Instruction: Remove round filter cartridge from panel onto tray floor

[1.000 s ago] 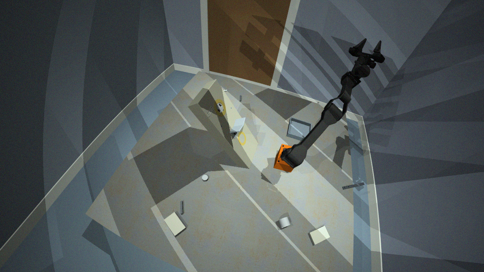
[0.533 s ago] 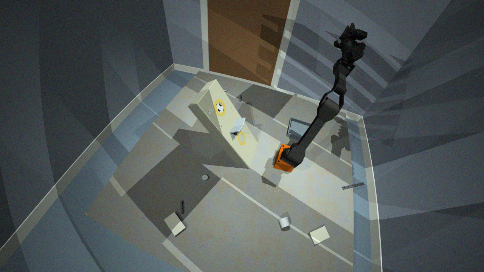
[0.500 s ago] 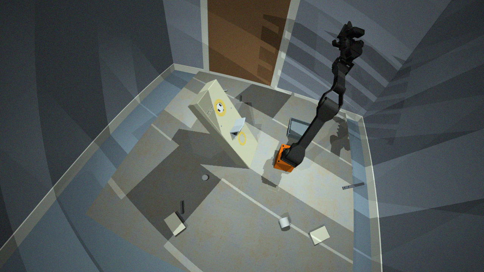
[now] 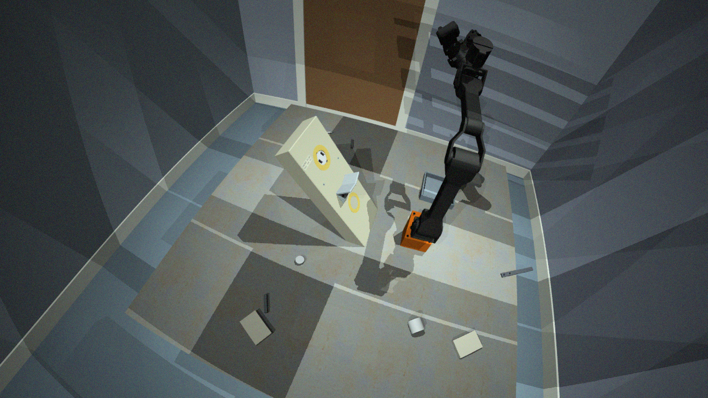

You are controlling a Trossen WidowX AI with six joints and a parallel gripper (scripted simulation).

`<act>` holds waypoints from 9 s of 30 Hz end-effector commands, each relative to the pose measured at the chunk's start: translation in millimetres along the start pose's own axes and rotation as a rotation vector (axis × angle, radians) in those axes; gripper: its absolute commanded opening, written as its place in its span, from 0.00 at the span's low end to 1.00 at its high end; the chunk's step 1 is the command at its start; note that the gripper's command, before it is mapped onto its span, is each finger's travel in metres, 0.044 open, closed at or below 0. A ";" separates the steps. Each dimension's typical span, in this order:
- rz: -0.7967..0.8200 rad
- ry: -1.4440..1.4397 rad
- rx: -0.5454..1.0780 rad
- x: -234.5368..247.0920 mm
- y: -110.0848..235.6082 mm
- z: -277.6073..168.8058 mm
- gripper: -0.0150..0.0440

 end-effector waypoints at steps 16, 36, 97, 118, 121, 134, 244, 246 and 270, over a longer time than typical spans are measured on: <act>0.234 0.741 0.786 103.9 73.7 -231.4 0.43; 0.672 1.047 1.143 121.4 184.4 -338.7 0.43; 0.676 1.047 1.140 115.3 167.5 -391.6 0.43; 0.676 1.047 1.140 119.1 166.2 -391.5 0.43; 0.676 1.047 1.140 119.4 166.1 -391.4 0.43; 0.676 1.047 1.140 118.6 165.4 -394.3 0.43; 0.848 1.273 1.066 117.4 160.3 -411.6 0.25; 0.890 1.329 1.046 117.3 160.2 -411.9 0.25; 1.404 2.000 0.678 117.2 159.7 -413.4 0.25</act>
Point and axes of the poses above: the point midway between the two fingers, 35 mm back from their tips, its own y axis back along the fingers, its own x axis across the jaws, z = x × y, the point moved 8 cm from there along y, back along the fingers, and after that the axes turned 3 degrees about -y, right-handed, at the moved point
